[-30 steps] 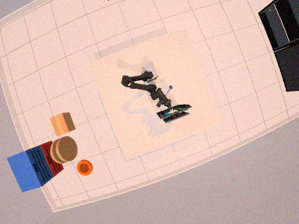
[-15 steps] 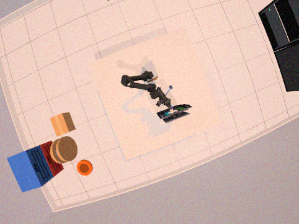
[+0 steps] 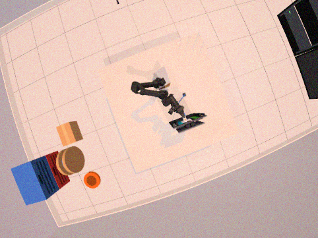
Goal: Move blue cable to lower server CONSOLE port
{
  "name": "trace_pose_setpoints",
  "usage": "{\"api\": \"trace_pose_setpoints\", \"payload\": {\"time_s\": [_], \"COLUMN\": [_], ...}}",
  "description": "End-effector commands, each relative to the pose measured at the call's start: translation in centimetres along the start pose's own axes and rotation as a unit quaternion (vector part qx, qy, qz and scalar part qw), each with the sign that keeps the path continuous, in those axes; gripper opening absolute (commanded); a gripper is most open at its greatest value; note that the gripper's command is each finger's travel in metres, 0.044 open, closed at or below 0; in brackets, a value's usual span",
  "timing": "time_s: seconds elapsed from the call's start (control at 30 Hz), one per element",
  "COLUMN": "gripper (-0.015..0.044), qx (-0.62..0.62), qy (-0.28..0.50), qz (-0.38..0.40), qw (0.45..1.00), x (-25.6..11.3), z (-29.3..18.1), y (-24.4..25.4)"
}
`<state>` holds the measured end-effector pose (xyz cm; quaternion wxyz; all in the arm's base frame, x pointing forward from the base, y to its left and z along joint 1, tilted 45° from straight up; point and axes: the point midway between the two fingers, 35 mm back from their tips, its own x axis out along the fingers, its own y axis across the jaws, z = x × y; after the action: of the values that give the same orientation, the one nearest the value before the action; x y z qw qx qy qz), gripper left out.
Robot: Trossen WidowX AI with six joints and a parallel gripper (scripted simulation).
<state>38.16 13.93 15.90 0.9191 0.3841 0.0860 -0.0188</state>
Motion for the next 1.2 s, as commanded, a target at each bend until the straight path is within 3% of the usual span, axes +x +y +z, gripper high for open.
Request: {"api": "trace_pose_setpoints", "payload": {"time_s": [0.0, 1.17], "gripper": [0.0000, 0.0000], "qx": [0.004, 0.004], "qy": [0.001, 0.001], "qz": [0.004, 0.004], "qw": [1.000, 1.000], "x": [-0.3, -2.0], "z": [-0.1, -0.4], "y": [0.3, 0.3]}}
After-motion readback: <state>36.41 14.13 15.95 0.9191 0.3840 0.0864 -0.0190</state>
